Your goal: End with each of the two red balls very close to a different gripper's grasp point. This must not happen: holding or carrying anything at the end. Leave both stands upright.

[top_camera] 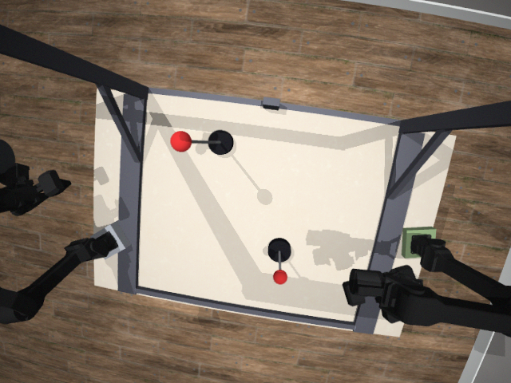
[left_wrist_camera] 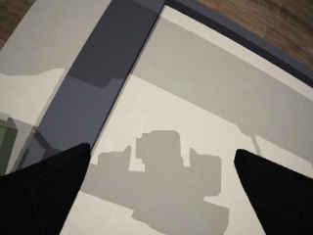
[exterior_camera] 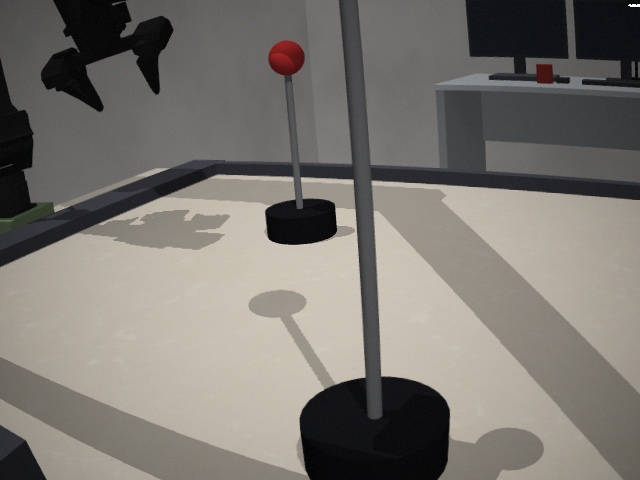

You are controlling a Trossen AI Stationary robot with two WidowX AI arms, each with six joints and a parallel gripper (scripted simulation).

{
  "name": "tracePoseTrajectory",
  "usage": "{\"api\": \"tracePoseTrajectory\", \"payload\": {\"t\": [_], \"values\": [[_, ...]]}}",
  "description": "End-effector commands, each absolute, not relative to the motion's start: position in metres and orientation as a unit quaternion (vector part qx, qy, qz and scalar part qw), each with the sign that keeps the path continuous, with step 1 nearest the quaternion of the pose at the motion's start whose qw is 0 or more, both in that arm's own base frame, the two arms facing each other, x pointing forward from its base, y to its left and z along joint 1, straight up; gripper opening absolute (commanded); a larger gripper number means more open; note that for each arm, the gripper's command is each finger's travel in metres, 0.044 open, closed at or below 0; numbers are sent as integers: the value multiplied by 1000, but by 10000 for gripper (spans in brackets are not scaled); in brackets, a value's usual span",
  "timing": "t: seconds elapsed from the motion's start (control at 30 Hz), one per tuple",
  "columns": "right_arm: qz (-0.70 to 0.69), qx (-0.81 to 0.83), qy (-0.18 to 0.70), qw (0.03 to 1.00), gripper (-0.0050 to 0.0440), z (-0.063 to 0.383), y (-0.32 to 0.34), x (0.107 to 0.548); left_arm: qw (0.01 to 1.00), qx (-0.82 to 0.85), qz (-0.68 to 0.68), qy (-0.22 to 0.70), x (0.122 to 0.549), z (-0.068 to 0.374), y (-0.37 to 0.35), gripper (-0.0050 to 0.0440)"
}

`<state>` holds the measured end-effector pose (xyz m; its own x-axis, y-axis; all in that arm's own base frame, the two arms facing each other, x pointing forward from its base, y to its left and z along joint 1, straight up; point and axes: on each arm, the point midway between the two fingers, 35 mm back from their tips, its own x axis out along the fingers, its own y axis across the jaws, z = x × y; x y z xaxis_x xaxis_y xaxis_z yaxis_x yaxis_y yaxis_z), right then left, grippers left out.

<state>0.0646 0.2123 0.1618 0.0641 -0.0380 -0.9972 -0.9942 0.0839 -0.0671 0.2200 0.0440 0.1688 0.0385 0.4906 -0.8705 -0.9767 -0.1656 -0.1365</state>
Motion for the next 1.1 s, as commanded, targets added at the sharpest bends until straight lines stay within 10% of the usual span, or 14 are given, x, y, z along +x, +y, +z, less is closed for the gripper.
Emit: {"api": "tracePoseTrajectory", "payload": {"t": [0.0,1.07], "values": [[456,-499,507,534,440,166,214,65,582,-433,629,280,221,172,44,440],[287,-247,271,885,440,251,126,252,865,-214,400,211,264,163,22,440]]}}
